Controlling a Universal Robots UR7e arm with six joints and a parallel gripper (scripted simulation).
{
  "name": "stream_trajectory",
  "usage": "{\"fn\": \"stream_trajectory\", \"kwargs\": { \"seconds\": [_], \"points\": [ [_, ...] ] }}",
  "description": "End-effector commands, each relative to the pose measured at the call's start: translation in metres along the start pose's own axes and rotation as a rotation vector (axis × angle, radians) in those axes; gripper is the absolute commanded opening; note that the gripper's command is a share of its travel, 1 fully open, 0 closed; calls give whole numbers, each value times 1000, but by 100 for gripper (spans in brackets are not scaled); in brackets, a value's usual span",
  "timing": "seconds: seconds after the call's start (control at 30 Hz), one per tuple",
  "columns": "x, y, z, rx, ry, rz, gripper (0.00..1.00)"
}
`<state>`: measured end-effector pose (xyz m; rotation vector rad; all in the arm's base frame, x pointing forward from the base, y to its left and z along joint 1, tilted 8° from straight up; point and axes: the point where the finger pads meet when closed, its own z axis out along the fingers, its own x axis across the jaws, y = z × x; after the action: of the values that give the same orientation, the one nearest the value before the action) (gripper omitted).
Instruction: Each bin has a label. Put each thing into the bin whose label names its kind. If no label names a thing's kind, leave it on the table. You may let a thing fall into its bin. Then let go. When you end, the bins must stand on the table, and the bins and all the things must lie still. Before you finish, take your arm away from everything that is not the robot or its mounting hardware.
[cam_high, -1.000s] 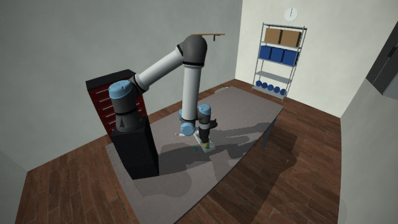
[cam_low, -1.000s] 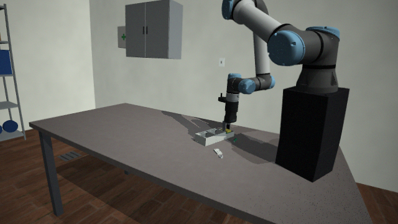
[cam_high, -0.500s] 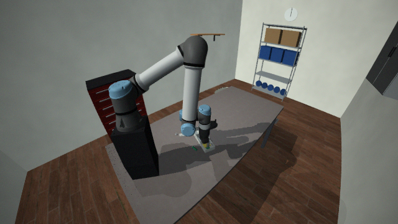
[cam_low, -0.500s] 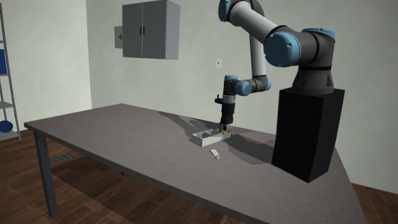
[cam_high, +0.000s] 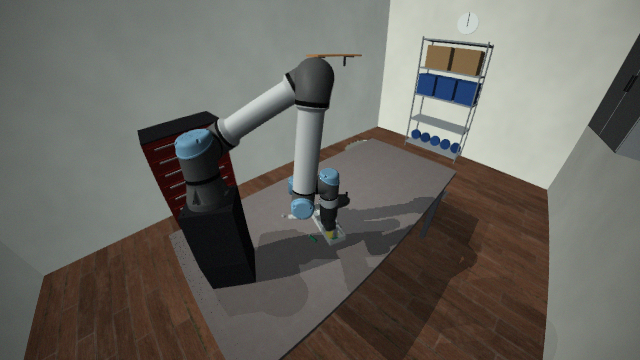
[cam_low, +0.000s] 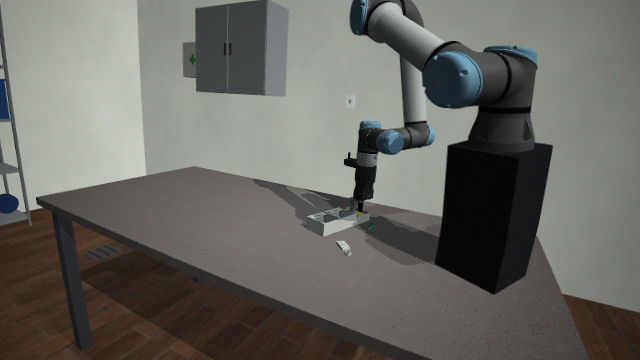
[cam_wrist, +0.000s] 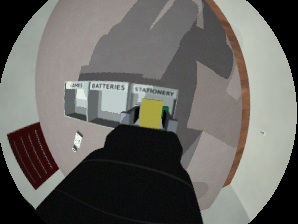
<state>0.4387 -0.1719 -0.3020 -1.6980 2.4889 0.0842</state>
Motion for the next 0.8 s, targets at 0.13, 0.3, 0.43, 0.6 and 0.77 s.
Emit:
{"fn": "stream_trajectory", "kwargs": {
  "seconds": [0.13, 0.3, 0.43, 0.6, 0.77],
  "points": [
    [0, -1, -3, 1, 0, 0, 87],
    [0, -1, -10, 1, 0, 0, 87],
    [0, -1, -15, 1, 0, 0, 87],
    [0, -1, -19, 1, 0, 0, 87],
    [0, -1, -26, 1, 0, 0, 87]
  ]
}}
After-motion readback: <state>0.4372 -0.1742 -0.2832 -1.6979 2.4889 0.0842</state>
